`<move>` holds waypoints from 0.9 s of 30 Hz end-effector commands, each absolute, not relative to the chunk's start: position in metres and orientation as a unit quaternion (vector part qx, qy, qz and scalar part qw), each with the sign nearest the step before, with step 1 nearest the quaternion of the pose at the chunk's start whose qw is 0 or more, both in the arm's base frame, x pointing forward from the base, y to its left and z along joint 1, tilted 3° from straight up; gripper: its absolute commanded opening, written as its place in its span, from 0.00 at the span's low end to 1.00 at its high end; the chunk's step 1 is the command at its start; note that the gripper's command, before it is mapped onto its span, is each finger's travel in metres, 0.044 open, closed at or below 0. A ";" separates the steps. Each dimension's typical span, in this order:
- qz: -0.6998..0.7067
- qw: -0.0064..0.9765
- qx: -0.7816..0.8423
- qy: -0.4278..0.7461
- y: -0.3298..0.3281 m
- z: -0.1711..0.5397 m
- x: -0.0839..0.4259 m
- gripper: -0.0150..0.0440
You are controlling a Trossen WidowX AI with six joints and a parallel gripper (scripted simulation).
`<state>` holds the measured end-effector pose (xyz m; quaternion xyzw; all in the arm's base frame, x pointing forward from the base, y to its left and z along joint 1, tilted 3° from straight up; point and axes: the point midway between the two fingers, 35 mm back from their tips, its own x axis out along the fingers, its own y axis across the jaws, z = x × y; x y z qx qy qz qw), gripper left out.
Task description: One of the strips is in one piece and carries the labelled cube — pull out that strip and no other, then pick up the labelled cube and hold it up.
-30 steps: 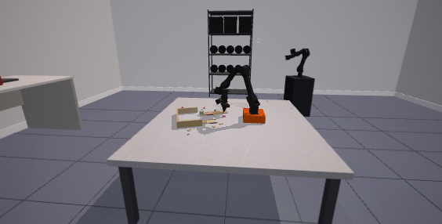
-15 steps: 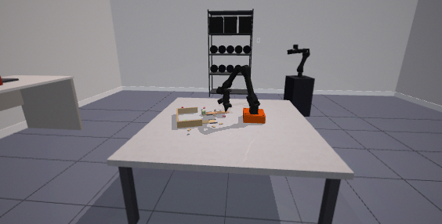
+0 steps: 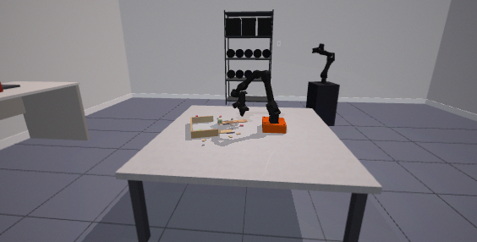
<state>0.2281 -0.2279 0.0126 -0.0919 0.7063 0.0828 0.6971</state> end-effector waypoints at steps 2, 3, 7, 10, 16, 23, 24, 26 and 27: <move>0.104 0.693 -0.109 0.705 -0.224 0.014 0.247 0.61; 0.104 0.693 -0.109 0.705 -0.223 0.015 0.251 0.65; 0.104 0.694 -0.109 0.704 -0.220 0.017 0.267 0.83; 0.105 0.694 -0.109 0.704 -0.218 0.018 0.279 0.97; 0.105 0.695 -0.109 0.703 -0.213 0.022 0.303 1.00; 0.105 0.696 -0.109 0.702 -0.208 0.026 0.331 1.00; 0.105 0.696 -0.109 0.701 -0.207 0.026 0.335 1.00; 0.105 0.697 -0.109 0.701 -0.206 0.027 0.343 1.00; 0.105 0.697 -0.109 0.701 -0.205 0.028 0.347 1.00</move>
